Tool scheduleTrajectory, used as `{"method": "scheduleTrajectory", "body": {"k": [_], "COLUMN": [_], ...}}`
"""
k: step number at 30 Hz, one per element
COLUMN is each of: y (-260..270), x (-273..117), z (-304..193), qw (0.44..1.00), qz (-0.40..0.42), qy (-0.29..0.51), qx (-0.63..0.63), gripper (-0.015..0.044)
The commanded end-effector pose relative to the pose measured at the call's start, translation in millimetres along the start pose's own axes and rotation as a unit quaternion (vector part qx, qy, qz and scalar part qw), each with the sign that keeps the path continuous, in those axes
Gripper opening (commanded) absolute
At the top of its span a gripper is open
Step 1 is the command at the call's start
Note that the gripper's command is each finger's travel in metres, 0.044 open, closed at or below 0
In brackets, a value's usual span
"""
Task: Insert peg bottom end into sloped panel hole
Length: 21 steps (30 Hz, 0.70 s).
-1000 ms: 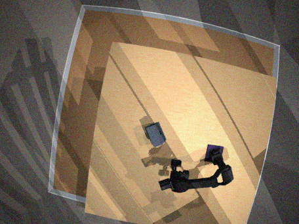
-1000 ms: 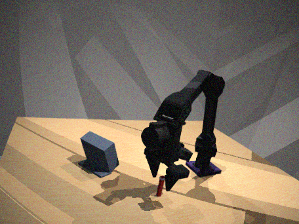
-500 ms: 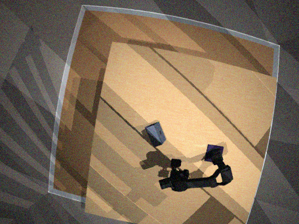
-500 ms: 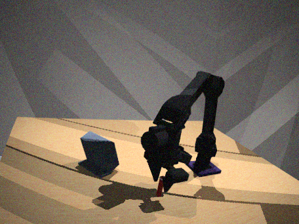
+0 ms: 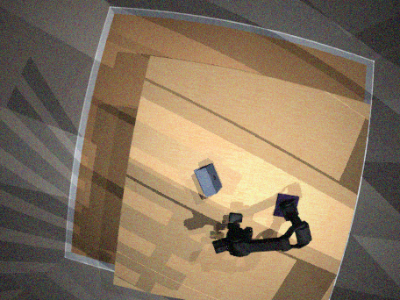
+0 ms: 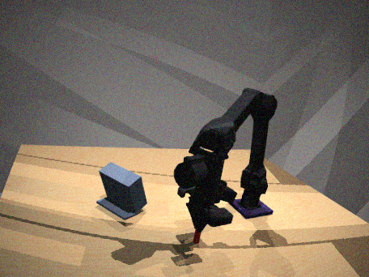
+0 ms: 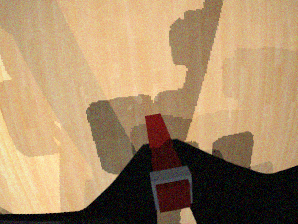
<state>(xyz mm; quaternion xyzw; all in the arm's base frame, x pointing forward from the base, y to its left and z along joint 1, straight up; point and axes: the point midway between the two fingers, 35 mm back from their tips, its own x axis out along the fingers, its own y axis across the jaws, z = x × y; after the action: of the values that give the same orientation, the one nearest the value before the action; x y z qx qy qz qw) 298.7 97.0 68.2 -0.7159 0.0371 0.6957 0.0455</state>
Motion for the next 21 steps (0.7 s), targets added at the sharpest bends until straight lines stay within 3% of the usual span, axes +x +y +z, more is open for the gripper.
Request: {"method": "scheduleTrajectory", "body": {"k": [1,21], "y": [0,-2], "x": [-1,-66], "z": [0,-3], "qw": [1.000,1.000], "qz": [0.000,0.002], "qy": [0.000,0.000], "qx": [0.000,-0.002], "gripper": [0.0000,0.0000]}}
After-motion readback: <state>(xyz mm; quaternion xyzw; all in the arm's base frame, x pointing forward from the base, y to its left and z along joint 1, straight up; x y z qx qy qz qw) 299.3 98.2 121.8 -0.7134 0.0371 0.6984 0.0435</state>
